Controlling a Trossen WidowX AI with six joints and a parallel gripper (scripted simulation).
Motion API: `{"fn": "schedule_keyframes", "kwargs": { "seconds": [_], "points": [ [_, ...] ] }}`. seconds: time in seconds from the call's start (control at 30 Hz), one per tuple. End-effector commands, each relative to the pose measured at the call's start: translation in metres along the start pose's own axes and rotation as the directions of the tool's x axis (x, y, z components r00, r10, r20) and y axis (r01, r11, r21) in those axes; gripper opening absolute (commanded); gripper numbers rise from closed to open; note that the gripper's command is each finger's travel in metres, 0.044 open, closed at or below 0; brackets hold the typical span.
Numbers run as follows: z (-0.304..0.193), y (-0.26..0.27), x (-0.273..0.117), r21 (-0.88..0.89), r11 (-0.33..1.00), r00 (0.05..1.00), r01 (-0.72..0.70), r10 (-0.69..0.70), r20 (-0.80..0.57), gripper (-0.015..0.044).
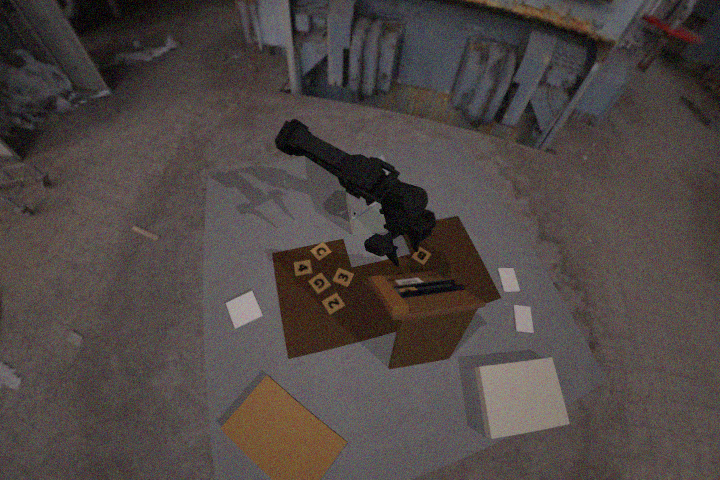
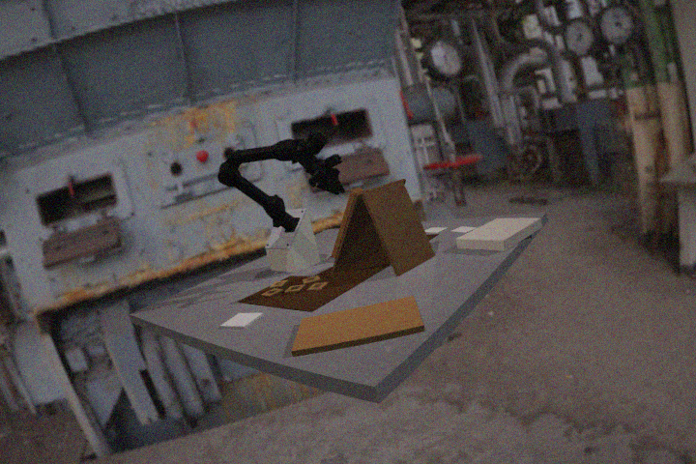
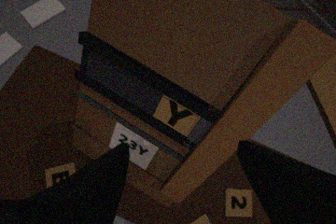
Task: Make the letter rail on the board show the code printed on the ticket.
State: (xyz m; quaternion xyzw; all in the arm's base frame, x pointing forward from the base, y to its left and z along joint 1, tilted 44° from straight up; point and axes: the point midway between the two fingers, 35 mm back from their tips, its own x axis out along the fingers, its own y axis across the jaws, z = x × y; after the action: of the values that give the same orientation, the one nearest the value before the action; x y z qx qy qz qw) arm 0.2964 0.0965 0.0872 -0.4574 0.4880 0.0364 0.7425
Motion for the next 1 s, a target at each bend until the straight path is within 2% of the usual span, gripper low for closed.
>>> {"fn": "schedule_keyframes", "kwargs": {
  "seconds": [0.0,0.2,0.33,0.43,0.7,0.97],
  "points": [
    [-0.042,-0.052,0.028,0.78,0.622,0.998,0.07,-0.039,-0.058,0.034],
    [-0.068,-0.067,0.042,0.96,0.256,0.993,0.116,-0.044,-0.109,0.034],
    [-0.087,-0.075,0.049,0.99,-0.005,0.989,0.142,-0.046,-0.142,0.034],
    [-0.094,-0.088,0.058,0.98,-0.111,0.982,0.168,-0.069,-0.176,0.034],
    [-0.144,-0.087,0.082,0.845,-0.459,0.943,0.273,-0.046,-0.33,0.034],
    [-0.197,-0.076,0.097,0.586,-0.744,0.88,0.321,0.004,-0.476,0.034]
  ]
}}
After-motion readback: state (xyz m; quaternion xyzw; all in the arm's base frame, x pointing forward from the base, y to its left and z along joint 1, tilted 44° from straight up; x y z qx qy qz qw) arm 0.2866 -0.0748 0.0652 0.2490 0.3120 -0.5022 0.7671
